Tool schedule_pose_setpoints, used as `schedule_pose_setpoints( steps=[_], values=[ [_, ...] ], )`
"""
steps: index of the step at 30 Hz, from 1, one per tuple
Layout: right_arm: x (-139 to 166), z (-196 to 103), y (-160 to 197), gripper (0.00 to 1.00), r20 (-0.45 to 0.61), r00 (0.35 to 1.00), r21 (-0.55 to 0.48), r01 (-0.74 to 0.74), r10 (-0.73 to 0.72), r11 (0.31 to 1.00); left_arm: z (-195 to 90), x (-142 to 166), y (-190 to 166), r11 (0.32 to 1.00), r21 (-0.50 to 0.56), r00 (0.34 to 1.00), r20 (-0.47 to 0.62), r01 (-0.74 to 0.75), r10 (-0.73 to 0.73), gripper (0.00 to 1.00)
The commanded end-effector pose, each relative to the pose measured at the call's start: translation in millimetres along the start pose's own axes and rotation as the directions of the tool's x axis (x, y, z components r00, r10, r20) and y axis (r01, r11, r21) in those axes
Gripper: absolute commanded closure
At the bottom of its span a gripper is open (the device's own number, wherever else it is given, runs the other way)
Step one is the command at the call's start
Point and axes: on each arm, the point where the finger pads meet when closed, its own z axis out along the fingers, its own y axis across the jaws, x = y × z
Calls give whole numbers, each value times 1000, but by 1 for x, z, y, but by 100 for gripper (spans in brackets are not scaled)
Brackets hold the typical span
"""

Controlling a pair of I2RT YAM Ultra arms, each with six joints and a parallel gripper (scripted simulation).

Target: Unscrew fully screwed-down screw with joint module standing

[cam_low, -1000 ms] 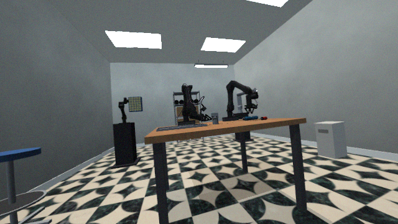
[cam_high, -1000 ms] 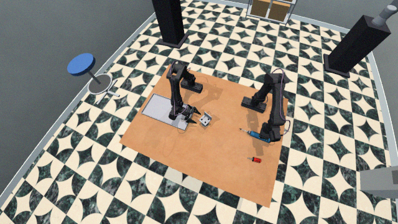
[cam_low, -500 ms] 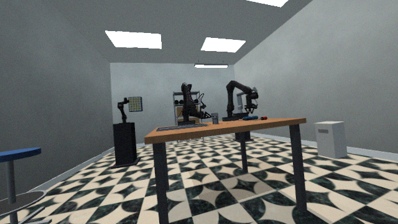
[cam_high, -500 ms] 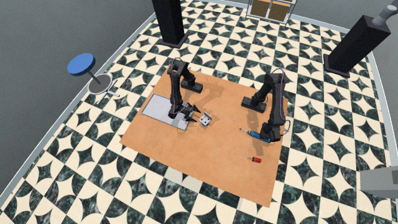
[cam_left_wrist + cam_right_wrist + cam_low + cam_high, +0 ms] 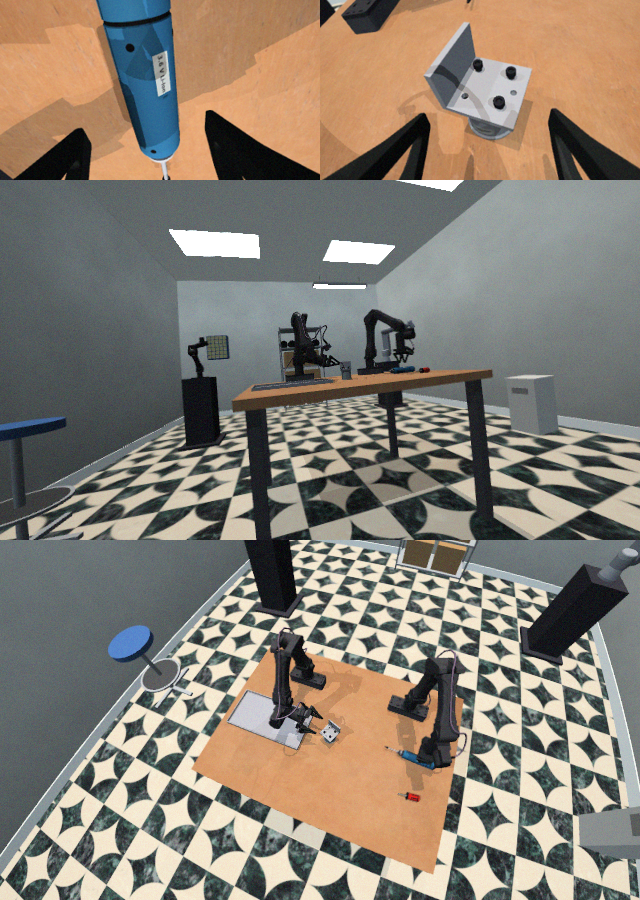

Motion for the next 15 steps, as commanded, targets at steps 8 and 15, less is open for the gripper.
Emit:
schedule_pose_setpoints(
  steps=[8, 15],
  values=[
    [-44, -10, -6, 14, 25, 999, -1, 48, -48, 999, -18, -2, -11, 998, 52, 1000, 25, -19, 18, 35],
    [-49, -11, -6, 14, 25, 999, -1, 48, -48, 999, -18, -2, -11, 998, 52, 1000, 25, -19, 18, 35]
  ],
)
